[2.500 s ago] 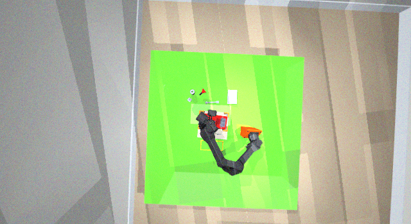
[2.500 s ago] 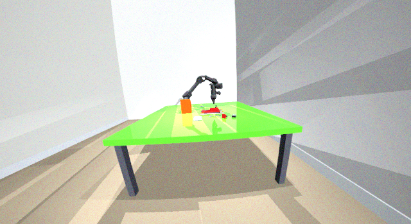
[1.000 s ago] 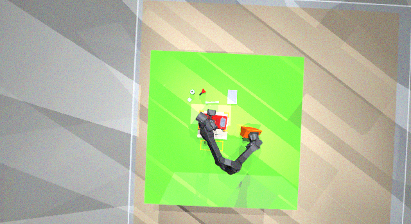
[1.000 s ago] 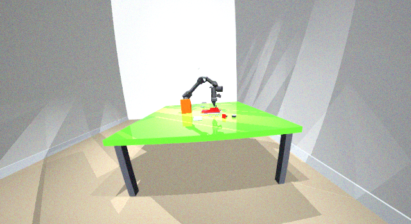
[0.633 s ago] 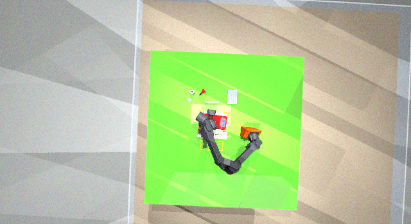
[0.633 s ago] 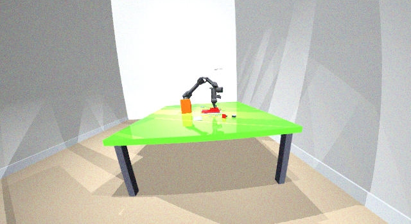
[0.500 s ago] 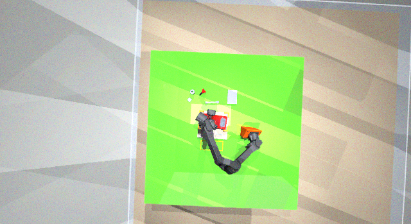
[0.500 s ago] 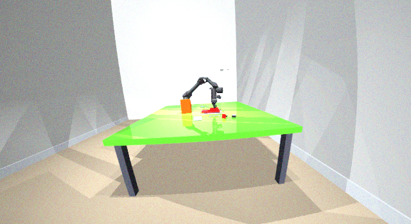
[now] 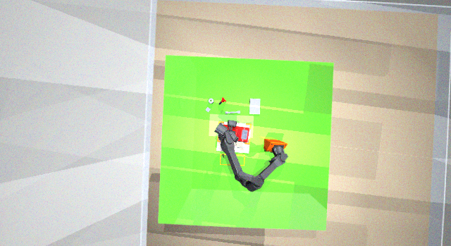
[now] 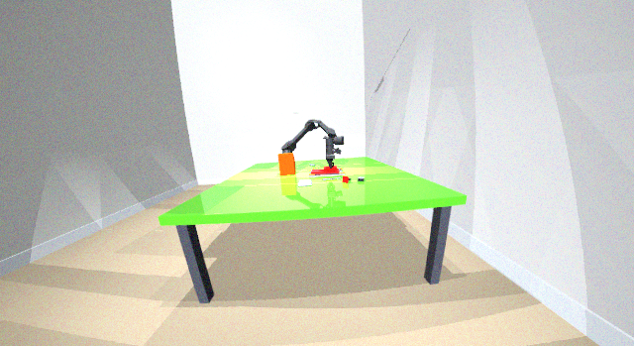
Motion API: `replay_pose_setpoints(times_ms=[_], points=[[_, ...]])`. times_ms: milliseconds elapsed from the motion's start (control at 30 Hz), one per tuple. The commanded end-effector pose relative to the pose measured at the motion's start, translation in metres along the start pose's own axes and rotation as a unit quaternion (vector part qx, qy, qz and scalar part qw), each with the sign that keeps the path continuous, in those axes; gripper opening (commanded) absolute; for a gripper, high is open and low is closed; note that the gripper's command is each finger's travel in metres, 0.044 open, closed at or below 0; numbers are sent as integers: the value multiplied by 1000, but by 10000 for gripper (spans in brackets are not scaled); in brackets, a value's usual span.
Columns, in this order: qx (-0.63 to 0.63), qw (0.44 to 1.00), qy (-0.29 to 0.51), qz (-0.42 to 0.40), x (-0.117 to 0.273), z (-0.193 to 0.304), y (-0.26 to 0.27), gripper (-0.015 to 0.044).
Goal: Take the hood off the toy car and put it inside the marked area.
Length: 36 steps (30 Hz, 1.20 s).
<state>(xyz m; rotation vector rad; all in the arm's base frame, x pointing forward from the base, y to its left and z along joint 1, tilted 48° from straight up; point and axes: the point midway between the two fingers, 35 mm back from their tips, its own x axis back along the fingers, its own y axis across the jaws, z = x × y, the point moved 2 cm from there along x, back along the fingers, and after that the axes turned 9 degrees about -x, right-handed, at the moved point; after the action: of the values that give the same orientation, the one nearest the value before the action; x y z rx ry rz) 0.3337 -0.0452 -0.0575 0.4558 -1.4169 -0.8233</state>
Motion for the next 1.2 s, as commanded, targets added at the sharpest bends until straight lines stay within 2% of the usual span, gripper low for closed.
replay_pose_setpoints(times_ms=[0,900,1033,1167], points=[[-3,1000,0,-2,-3,0,0,440],[-3,1000,0,-2,-16,0,0,440],[0,1000,0,0,-14,0,0,335],[0,1000,0,0,-14,0,0,308]])
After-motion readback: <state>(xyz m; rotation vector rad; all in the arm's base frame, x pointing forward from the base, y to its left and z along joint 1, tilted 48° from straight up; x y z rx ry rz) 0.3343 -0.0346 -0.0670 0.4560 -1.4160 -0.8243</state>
